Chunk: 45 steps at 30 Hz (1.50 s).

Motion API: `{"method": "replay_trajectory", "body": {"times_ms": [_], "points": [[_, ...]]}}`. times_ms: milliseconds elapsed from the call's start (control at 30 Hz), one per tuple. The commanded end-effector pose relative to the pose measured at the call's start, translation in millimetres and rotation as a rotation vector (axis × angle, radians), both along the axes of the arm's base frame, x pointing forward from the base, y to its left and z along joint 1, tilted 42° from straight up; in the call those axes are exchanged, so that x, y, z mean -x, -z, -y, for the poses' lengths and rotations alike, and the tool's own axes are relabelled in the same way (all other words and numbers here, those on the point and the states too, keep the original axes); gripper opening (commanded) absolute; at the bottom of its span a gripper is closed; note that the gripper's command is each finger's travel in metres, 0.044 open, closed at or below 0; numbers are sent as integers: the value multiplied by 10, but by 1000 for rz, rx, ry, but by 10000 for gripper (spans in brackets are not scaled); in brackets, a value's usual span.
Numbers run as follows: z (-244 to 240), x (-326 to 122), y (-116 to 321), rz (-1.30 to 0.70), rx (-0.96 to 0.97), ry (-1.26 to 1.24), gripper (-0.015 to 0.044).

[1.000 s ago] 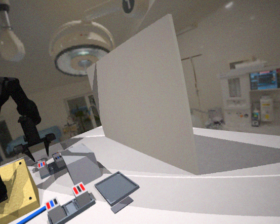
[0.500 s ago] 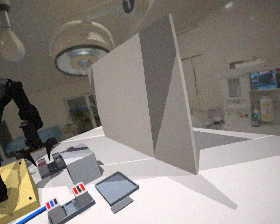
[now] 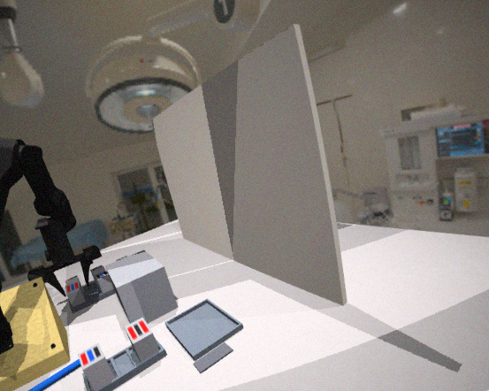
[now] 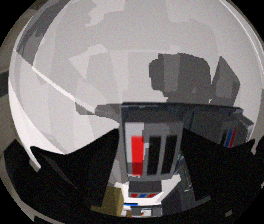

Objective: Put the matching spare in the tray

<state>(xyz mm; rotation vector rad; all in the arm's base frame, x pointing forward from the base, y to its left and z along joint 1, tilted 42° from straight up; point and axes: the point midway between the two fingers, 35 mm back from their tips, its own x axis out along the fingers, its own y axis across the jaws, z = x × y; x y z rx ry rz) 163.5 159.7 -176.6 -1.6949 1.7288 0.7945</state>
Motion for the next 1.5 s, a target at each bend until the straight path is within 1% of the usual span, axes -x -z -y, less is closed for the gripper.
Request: {"method": "replay_trajectory", "body": {"times_ms": [0, 100, 367, 500, 533, 800, 1167, 1367, 1467], "points": [[-3, -1, -1, 0, -1, 0, 247], [-3, -1, -1, 0, -1, 0, 169], [-3, -1, -1, 0, -1, 0, 115], [-3, -1, -1, 0, -1, 0, 10], [-3, -1, -1, 0, -1, 0, 0], [-12, -3, -9, 0, -1, 0, 0], [-512, -13, -589, -2, 0, -4, 0], [-525, -27, -578, 3, -8, -11, 0], [-605, -39, -660, 2, -7, -9, 0]]}}
